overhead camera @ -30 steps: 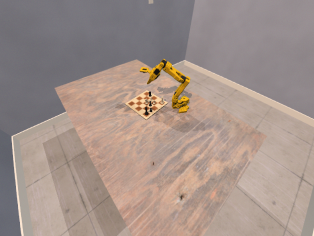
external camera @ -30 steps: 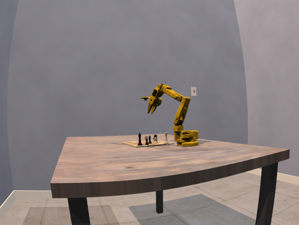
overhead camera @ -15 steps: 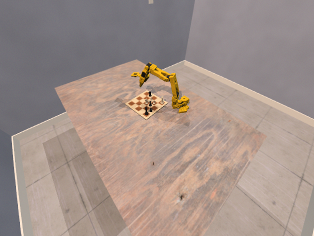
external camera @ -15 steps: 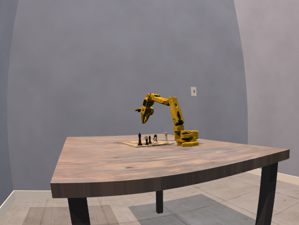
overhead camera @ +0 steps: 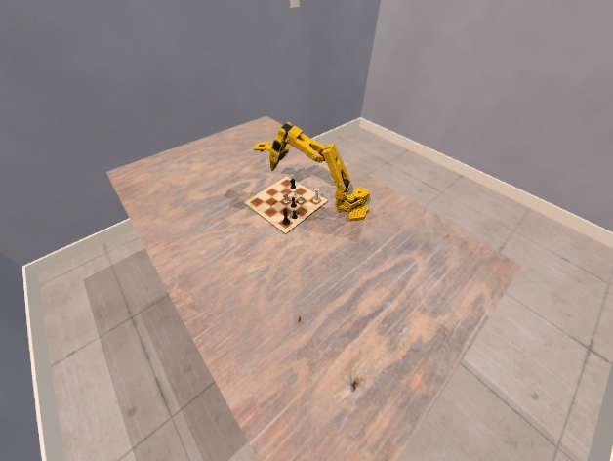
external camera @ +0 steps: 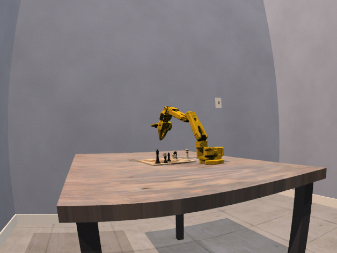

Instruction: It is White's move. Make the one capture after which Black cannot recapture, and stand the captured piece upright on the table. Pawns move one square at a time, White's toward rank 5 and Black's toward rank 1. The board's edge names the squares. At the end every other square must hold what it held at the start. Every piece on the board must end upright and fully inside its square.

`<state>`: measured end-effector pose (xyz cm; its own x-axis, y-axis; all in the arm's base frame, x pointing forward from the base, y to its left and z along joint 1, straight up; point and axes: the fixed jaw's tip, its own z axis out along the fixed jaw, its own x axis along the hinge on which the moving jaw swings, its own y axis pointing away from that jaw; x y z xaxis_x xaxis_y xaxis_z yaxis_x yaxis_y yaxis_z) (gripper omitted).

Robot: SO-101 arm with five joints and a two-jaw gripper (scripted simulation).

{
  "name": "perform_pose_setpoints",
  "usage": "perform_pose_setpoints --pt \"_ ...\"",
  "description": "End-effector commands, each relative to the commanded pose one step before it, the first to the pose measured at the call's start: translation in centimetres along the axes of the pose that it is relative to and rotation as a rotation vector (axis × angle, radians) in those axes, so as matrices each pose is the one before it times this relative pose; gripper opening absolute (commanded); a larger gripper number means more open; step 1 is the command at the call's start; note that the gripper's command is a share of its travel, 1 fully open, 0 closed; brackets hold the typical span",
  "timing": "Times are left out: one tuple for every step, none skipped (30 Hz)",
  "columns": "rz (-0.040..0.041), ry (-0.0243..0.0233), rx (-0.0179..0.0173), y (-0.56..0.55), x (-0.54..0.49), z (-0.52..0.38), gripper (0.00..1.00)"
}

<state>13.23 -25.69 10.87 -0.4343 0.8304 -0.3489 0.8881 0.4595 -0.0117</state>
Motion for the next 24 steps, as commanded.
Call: perform_pose_setpoints --pt "0.01717 0.00999 0.00231 -0.297 0.013 0.1165 0.00" --pt "0.00000 -0.00001 0.00000 0.000 0.000 -0.0001 0.00" --pt "0.00000 0.00001 0.00000 0.000 0.000 0.0001 0.00" --pt "0.00000 -0.00001 0.00000 0.000 0.000 -0.0001 0.00" --pt "0.00000 0.00001 0.00000 0.000 0.000 0.0001 0.00" --pt "0.00000 -0.00001 0.00000 0.000 0.000 -0.0001 0.00" --pt "0.00000 0.00001 0.00000 0.000 0.000 0.0001 0.00" --pt "0.00000 -0.00001 0.00000 0.000 0.000 -0.0001 0.00" --pt "0.00000 0.00001 0.00000 0.000 0.000 0.0001 0.00" --pt "0.00007 0.00024 0.00002 -0.002 0.002 0.0060 0.00" --pt "0.00041 0.00143 0.00014 -0.014 0.014 0.0350 0.00" --pt "0.00087 0.00303 0.00029 -0.030 0.029 0.0744 0.00" --pt "0.00128 0.00447 0.00042 -0.045 0.043 0.1093 0.00" --pt "0.00152 0.00527 0.00049 -0.053 0.051 0.1291 0.00" --pt "0.00152 0.00528 0.00048 -0.053 0.051 0.1293 0.00" --pt "0.00129 0.00446 0.00040 -0.045 0.043 0.1092 0.00" --pt "0.00000 0.00000 0.00000 0.000 0.000 0.0000 0.00" --pt "0.00000 0.00000 0.00000 0.000 0.000 0.0000 0.00" --pt "0.00088 0.00305 0.00027 -0.031 0.029 0.0746 0.00" --pt "0.00041 0.00142 0.00012 -0.014 0.014 0.0349 0.00" --pt "0.00007 0.00025 0.00002 -0.003 0.002 0.0061 0.00" --pt "0.00000 -0.00001 0.00000 0.000 0.000 -0.0001 0.00" --pt "0.00000 0.00001 0.00000 0.000 0.000 0.0001 0.00" --pt "0.00000 -0.00001 0.00000 0.000 0.000 -0.0001 0.00"
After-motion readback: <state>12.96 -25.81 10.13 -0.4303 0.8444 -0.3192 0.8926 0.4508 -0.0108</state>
